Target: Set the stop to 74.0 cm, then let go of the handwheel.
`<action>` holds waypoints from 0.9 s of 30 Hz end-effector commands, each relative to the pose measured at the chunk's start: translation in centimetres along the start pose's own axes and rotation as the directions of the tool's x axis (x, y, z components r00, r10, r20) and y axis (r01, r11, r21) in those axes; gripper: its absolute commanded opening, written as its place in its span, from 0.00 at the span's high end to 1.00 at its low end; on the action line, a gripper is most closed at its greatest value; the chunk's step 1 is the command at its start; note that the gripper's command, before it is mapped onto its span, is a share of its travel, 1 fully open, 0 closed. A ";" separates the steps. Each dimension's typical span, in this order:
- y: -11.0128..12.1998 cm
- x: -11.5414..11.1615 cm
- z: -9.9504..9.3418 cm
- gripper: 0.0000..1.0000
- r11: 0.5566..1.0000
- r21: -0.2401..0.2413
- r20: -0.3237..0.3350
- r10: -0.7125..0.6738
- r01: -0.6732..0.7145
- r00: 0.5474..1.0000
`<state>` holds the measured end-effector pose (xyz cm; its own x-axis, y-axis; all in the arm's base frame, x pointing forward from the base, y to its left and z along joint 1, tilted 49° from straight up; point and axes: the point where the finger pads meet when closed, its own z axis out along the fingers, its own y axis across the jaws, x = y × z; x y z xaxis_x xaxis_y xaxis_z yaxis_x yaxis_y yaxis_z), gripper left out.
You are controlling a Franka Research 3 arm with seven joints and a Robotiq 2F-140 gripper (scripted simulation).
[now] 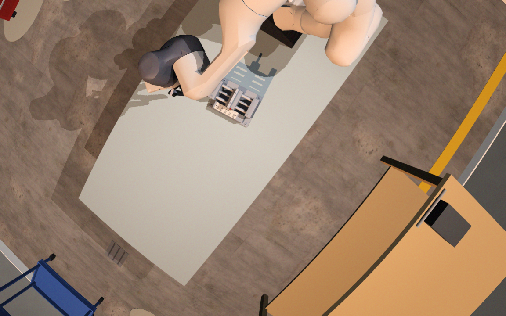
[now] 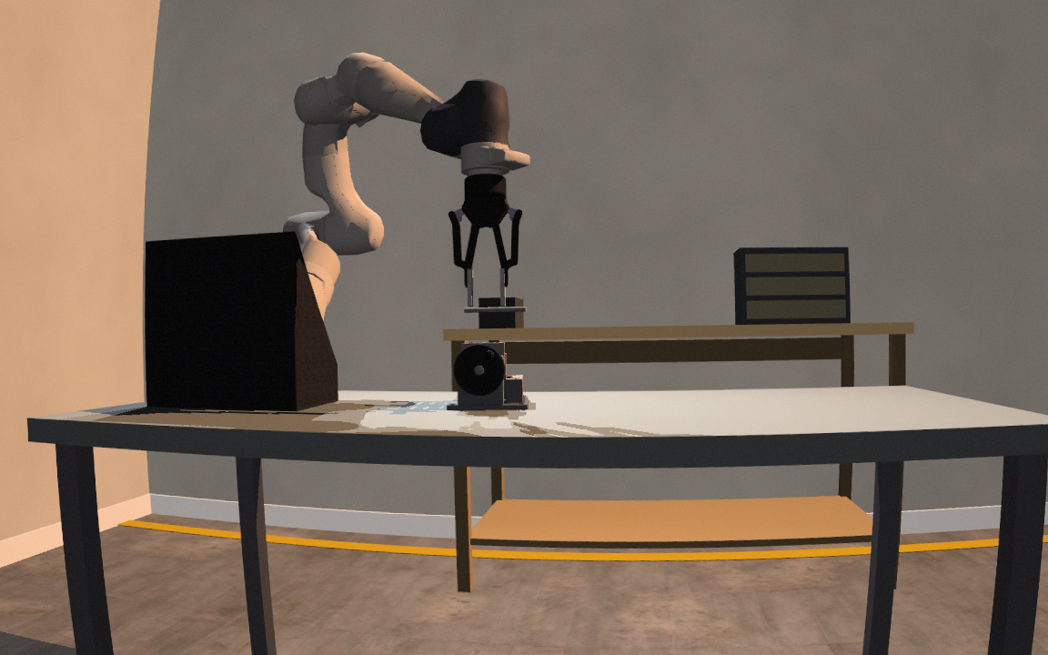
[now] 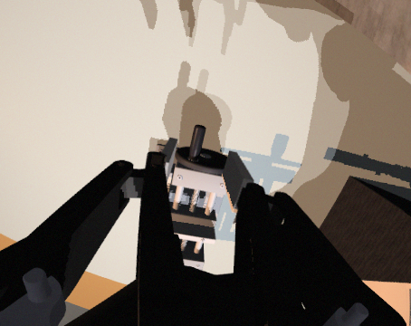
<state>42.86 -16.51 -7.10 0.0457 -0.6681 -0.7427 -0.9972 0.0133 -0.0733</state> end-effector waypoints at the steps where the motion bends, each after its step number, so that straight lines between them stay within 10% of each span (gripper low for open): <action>1: 0.1 -0.2 0.0 0.67 1.000 -0.003 0.006 -0.006 0.006 1.000; 17: -6.0 -11.2 -0.1 0.67 1.000 -0.003 0.006 -0.006 0.006 1.000; 27: -6.3 -11.8 3.1 0.67 1.000 -0.003 0.006 -0.006 0.006 1.000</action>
<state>48.27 -7.57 1.02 0.0876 -0.6626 -0.7438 -0.9953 -0.0269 -0.0932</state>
